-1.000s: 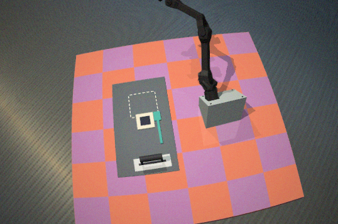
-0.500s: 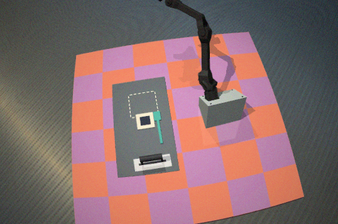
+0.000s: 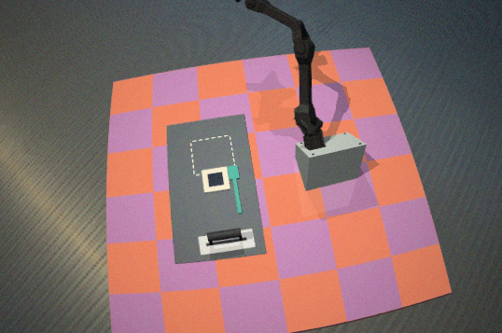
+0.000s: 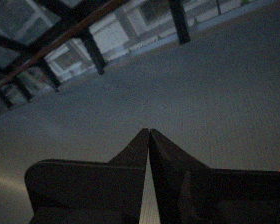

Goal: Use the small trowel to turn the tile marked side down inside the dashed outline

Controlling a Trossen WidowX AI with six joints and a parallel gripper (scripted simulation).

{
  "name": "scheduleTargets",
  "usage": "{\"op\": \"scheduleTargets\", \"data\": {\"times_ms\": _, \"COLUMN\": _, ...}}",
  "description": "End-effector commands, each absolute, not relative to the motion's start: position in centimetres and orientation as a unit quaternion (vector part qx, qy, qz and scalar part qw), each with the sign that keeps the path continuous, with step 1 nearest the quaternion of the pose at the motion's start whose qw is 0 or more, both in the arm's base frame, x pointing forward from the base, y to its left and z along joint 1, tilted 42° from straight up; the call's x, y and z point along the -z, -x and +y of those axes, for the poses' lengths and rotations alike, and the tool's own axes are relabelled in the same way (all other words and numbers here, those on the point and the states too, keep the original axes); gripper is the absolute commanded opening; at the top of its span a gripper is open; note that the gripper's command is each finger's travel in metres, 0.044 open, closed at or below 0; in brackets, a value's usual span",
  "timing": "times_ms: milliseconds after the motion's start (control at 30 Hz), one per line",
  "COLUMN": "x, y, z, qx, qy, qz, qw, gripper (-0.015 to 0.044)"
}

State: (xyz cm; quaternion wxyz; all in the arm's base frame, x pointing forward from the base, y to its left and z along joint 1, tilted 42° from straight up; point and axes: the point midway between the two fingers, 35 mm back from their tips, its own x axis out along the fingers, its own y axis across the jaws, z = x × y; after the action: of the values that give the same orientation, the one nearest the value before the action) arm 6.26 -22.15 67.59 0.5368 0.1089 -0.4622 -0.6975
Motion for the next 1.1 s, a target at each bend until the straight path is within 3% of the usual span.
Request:
{"op": "scheduleTargets", "data": {"times_ms": 0, "x": -67.59, "y": -6.26, "z": -22.15, "qx": 0.698, "qy": -0.109, "qz": -0.462, "qw": 0.537, "gripper": 0.0053}}
{"op": "scheduleTargets", "data": {"times_ms": 67, "x": -67.59, "y": -6.26, "z": -22.15, "qx": 0.698, "qy": -0.109, "qz": -0.462, "qw": 0.537, "gripper": 0.0100}}
{"op": "scheduleTargets", "data": {"times_ms": 767, "x": -67.59, "y": -6.26, "z": -22.15, "qx": 0.698, "qy": -0.109, "qz": -0.462, "qw": 0.537, "gripper": 0.0100}}
{"op": "scheduleTargets", "data": {"times_ms": 900, "x": -67.59, "y": -6.26, "z": -22.15, "qx": 0.698, "qy": -0.109, "qz": -0.462, "qw": 0.537, "gripper": 0.0000}}
{"op": "scheduleTargets", "data": {"times_ms": 1067, "x": -67.59, "y": -6.26, "z": -22.15, "qx": 0.698, "qy": -0.109, "qz": -0.462, "qw": 0.537, "gripper": 0.0000}}
